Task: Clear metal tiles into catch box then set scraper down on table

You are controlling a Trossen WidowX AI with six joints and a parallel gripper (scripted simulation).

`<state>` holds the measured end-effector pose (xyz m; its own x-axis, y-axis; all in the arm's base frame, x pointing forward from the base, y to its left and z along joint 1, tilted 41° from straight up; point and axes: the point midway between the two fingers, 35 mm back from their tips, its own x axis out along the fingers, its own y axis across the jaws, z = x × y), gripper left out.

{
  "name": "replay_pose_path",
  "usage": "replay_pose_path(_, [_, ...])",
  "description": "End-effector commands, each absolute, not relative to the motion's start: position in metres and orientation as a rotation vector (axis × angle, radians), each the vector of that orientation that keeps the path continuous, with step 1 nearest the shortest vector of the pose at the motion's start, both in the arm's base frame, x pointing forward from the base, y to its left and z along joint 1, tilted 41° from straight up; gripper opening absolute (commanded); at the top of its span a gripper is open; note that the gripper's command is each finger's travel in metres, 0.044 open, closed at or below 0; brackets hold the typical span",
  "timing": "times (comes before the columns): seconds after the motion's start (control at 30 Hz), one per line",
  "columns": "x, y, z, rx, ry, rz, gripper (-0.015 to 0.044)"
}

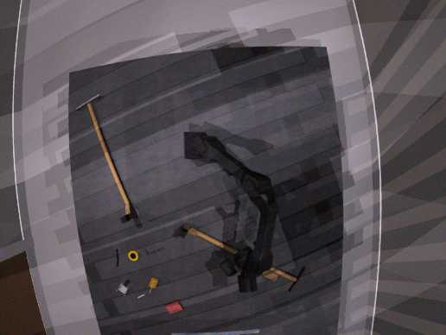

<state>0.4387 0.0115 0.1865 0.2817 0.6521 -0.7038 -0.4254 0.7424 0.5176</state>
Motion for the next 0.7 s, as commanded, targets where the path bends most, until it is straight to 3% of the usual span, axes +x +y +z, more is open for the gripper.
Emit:
replay_pose_path(0.0, [0.433, 0.010, 0.194, 0.339, 1.068, 0.679, 0.0000])
replay_pose_path(0.67, [0.440, 0.027, 0.173, 0.371, 1.076, 0.657, 0.0000])
